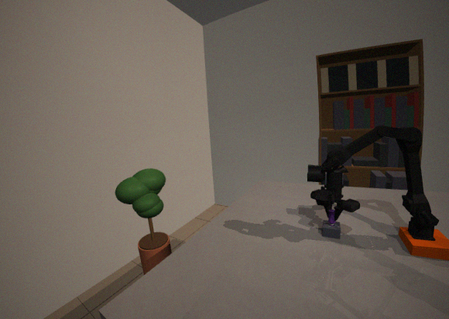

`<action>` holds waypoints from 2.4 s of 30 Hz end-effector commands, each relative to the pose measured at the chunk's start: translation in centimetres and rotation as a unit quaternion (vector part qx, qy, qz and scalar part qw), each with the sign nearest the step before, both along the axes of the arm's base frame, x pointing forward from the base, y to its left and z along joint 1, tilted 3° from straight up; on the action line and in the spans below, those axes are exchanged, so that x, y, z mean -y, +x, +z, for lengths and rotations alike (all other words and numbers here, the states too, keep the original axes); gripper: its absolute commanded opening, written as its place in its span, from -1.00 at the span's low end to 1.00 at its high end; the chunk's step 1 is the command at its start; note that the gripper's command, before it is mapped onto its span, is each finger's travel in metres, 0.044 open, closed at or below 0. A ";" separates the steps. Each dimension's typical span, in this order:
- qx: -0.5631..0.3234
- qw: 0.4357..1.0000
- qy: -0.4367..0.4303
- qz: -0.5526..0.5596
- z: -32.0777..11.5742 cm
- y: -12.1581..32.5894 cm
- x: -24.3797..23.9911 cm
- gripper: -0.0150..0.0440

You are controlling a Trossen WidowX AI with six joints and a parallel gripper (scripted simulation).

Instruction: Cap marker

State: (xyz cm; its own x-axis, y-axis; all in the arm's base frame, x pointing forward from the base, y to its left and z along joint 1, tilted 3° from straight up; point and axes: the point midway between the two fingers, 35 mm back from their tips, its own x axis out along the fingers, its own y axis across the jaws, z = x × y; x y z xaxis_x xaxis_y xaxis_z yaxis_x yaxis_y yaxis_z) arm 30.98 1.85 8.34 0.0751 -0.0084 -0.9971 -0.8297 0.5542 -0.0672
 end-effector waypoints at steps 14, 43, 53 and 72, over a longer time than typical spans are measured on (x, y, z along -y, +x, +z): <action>0.000 1.000 0.000 0.000 0.0 0.0 0.0 0.84; 0.004 0.891 0.035 -0.454 6.6 -0.5 -0.1 -0.33; 0.004 0.891 0.035 -0.454 6.6 -0.5 -0.1 -0.49; 0.004 0.890 0.035 -0.454 4.3 -0.3 -0.1 -0.49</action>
